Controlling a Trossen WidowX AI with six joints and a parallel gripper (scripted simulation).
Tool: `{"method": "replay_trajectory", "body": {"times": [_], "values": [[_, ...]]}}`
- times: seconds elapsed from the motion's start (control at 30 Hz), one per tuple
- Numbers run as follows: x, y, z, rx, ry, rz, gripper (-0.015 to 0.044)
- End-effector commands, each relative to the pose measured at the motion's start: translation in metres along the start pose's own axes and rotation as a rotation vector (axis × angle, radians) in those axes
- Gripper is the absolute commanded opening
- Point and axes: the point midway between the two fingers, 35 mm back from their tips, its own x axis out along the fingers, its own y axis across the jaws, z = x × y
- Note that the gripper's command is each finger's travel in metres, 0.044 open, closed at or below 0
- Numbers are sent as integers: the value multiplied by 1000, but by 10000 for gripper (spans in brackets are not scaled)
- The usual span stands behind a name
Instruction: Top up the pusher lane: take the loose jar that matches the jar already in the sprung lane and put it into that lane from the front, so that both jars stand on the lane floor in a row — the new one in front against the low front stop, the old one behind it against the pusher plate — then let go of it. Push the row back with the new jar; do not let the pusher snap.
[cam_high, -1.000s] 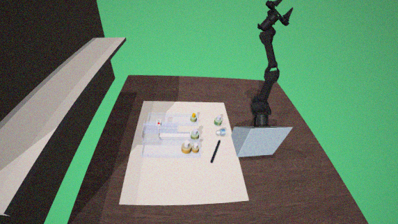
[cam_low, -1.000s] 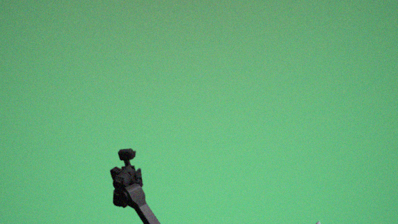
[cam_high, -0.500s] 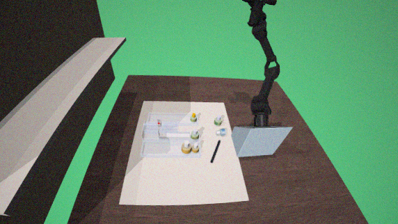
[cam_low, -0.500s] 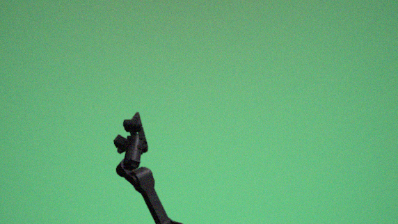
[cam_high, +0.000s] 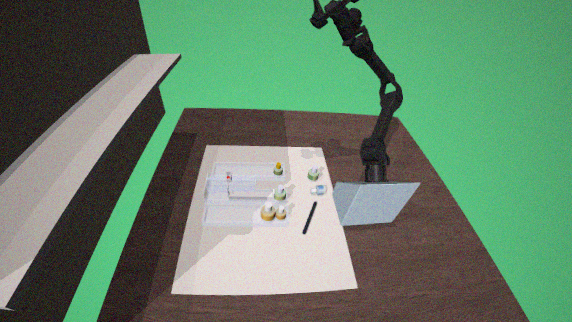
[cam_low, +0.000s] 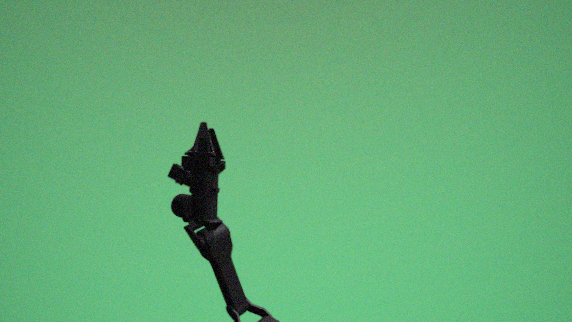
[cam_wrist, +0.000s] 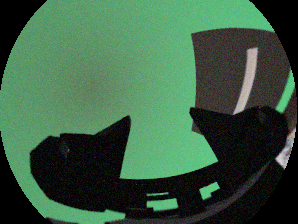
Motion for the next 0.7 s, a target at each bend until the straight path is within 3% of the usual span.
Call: {"method": "replay_trajectory", "body": {"times": [0.0, 0.33, 0.67], "values": [[5, -64, -23, -1, 31, -220, 440], [-27, -206, -90, -73, 210, -746, 440], [-127, -312, -162, -181, 530, -1283, 440]]}}
